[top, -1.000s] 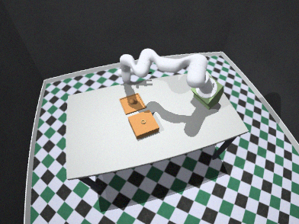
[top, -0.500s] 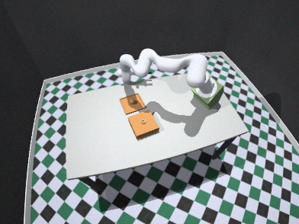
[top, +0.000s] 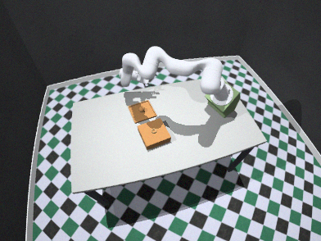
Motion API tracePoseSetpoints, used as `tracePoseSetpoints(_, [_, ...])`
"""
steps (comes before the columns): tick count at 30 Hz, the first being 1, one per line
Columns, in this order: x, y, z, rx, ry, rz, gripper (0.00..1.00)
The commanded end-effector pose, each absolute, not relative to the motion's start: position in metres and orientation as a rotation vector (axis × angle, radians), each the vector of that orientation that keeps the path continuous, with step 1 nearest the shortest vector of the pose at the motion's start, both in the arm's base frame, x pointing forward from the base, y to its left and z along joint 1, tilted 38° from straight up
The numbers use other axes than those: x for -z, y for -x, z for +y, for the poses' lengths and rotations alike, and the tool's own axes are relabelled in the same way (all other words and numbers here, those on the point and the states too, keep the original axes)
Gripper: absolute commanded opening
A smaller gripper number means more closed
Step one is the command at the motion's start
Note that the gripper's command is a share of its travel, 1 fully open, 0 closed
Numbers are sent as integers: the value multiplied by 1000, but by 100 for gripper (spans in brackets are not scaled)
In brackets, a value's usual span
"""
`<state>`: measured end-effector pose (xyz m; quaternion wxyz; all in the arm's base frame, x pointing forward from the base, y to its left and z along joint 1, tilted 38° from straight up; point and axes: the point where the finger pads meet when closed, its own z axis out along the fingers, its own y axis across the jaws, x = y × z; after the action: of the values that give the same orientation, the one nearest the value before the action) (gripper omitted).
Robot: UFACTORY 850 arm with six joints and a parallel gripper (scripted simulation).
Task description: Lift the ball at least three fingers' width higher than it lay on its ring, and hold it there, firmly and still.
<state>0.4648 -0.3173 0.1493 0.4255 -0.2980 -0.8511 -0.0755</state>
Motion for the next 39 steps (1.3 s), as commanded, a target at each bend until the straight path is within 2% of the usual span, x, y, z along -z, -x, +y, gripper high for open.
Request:
tracePoseSetpoints(1, [-185,-493,-264,321,975,-2280,100])
tracePoseSetpoints(13, [-257,-557,-156,633,1425,-2430,100])
tracePoseSetpoints(15, [-257,-557,-156,633,1425,-2430,100])
tracePoseSetpoints(16, [-274,-572,-130,707,1536,-2462,100])
tracePoseSetpoints(30, [-280,-576,-122,1018,2020,-2578,100])
tracePoseSetpoints(39, [-280,-576,-122,1018,2020,-2578,100])
